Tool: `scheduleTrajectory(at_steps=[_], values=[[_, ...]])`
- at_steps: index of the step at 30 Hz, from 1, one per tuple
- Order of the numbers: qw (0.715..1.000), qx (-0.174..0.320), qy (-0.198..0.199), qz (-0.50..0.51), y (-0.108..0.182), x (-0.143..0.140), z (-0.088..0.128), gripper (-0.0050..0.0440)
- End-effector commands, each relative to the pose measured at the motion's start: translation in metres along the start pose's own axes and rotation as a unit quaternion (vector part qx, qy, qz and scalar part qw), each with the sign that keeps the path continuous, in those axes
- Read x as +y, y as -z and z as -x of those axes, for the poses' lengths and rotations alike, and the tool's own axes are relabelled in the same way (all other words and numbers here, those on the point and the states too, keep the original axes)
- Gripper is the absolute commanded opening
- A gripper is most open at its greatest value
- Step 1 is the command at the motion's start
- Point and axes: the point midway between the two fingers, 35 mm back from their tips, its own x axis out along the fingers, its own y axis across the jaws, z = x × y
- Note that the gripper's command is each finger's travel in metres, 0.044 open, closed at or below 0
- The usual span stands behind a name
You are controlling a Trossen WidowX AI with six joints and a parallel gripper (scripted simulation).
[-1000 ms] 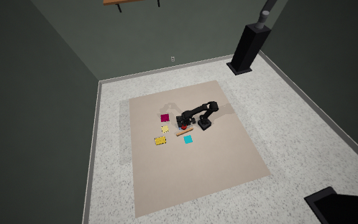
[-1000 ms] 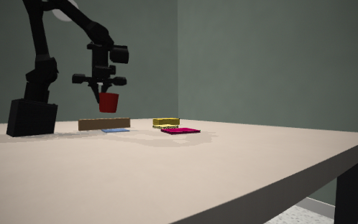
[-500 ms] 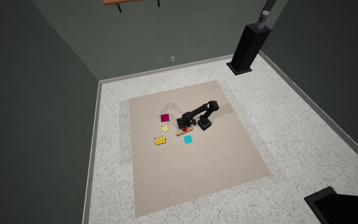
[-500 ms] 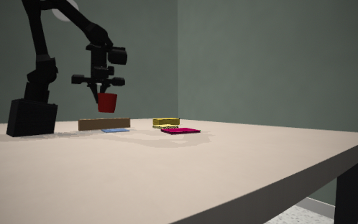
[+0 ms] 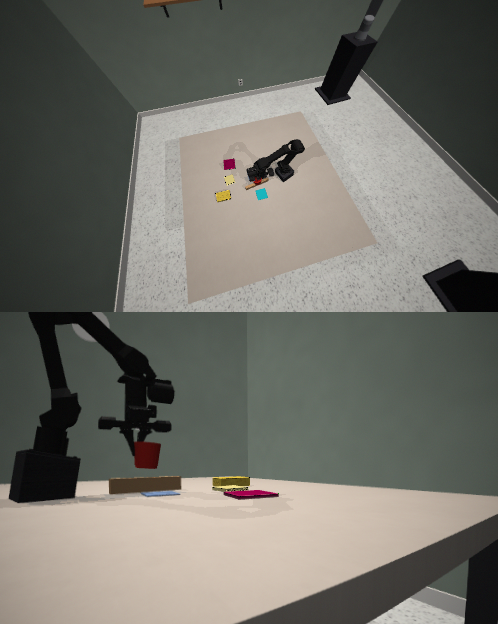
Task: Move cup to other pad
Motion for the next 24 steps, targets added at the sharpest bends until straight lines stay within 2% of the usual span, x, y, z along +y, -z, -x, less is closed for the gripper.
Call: scheduleTrajectory(at_steps=[1,24], values=[[1.0,-0.002,-0.001,-0.001,0.005,-0.001,0.001,0.0],[1.0,-0.002,-0.001,-0.001,0.029,-0.003,0.001,0.0]])
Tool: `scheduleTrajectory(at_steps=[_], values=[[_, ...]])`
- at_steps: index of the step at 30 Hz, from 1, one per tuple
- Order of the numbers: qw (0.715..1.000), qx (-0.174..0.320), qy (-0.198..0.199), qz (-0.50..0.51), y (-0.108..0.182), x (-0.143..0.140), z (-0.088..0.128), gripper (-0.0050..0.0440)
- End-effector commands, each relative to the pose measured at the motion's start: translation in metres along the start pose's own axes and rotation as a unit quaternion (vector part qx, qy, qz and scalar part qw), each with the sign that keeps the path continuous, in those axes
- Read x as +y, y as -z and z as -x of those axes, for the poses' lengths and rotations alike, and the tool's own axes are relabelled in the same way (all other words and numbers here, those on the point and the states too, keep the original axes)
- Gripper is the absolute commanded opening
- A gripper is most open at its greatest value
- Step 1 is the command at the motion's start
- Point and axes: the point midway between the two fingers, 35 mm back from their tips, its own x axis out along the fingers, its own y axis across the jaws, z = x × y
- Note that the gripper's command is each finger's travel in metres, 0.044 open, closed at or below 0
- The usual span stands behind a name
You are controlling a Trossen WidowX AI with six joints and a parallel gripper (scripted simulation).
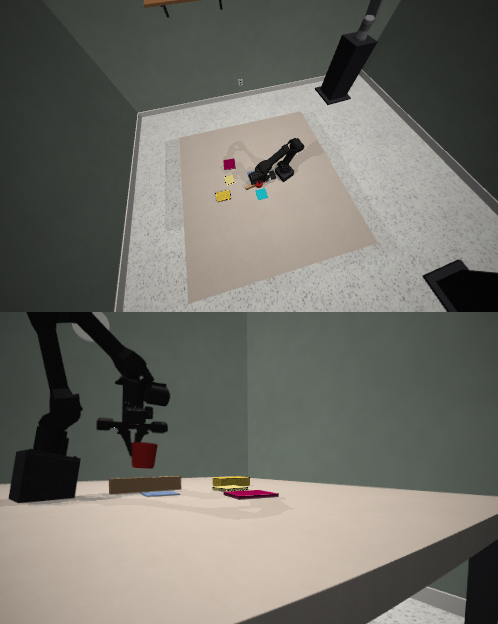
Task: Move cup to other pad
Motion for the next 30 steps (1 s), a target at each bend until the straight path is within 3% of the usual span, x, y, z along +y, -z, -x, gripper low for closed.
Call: scheduleTrajectory(at_steps=[1,30], values=[[1.0,-0.002,-0.002,0.0,0.004,0.0,0.001,0.0],[1.0,-0.002,-0.002,0.0,0.039,-0.005,0.002,0.0]])
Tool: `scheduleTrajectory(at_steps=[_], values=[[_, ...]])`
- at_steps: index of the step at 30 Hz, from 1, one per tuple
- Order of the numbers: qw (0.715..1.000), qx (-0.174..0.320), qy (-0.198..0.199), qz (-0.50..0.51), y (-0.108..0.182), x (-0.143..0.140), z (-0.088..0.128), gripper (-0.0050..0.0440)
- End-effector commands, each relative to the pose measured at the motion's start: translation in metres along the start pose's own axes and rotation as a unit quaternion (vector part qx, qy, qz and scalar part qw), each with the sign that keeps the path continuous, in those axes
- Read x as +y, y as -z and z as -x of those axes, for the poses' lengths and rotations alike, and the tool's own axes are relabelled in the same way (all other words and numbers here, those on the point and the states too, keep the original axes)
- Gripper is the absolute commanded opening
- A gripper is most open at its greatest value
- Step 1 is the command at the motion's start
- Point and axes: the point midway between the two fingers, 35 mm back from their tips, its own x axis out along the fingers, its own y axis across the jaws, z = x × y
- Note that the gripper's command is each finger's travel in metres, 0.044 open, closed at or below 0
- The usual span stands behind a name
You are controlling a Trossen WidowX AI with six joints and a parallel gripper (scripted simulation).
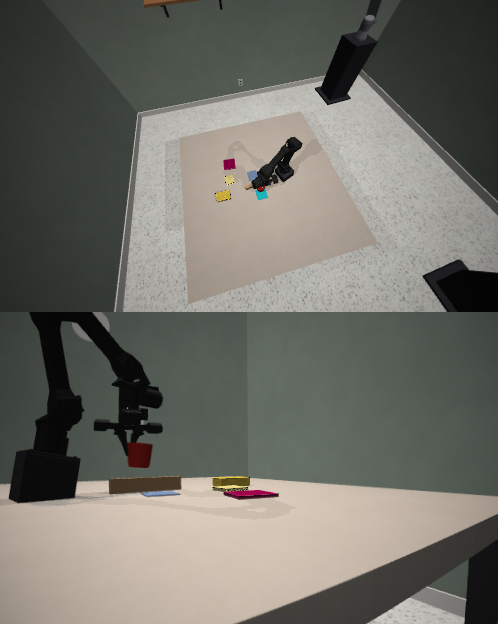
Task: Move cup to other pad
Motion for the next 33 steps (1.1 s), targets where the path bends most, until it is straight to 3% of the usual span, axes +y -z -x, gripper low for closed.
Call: scheduleTrajectory(at_steps=[1,20,33], values=[[1.0,-0.002,-0.001,0.0,0.003,0.001,0.001,0.0],[1.0,-0.002,-0.002,0.0,0.024,-0.004,0.001,0.0],[1.0,-0.001,-0.002,0.0,0.028,-0.002,-0.028,0.0]])
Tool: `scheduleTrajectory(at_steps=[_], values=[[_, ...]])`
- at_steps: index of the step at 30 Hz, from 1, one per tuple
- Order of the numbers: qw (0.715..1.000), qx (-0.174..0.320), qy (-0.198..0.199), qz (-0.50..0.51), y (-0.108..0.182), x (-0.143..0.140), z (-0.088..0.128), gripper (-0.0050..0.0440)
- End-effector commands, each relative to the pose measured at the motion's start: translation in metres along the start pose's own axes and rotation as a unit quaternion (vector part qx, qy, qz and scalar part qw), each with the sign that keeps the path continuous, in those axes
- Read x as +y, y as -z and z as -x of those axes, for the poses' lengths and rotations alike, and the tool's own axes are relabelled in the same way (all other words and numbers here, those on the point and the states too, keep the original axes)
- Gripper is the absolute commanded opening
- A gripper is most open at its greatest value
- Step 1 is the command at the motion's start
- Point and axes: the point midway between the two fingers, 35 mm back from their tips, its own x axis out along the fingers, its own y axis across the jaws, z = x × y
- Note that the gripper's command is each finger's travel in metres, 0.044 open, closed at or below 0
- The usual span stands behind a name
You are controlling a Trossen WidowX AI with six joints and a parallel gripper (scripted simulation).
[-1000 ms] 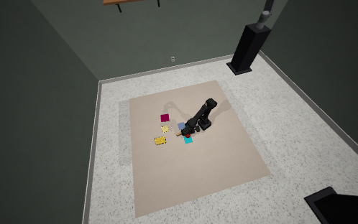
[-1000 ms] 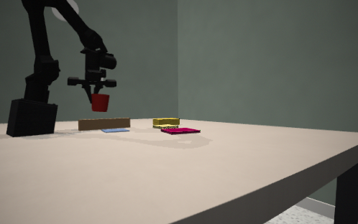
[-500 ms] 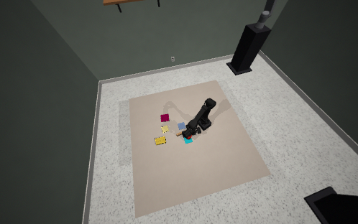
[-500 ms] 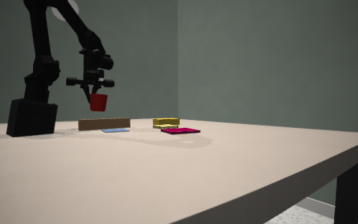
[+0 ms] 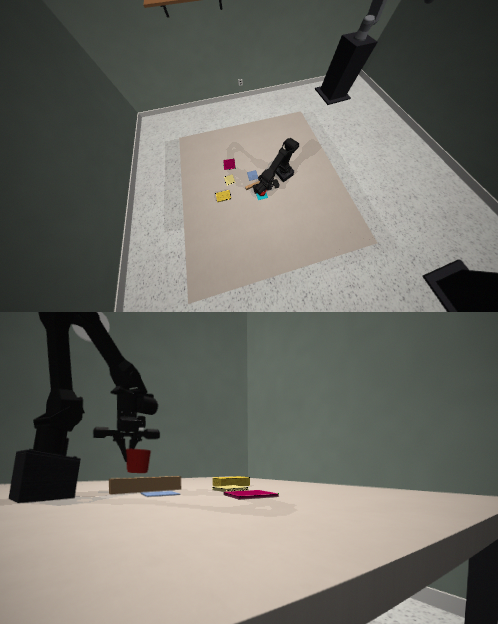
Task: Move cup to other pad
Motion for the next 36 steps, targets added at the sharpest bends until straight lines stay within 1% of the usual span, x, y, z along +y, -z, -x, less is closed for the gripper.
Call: scheduleTrajectory(at_steps=[1,2,16,36], values=[[1.0,-0.007,0.006,-0.001,-0.002,-0.003,-0.011,0.0],[1.0,-0.007,0.006,-0.001,-0.002,-0.003,-0.011,0.0],[1.0,-0.007,0.006,-0.001,-0.001,-0.006,-0.044,0.0],[1.0,-0.003,0.004,0.0,0.001,-0.004,-0.042,0.0]])
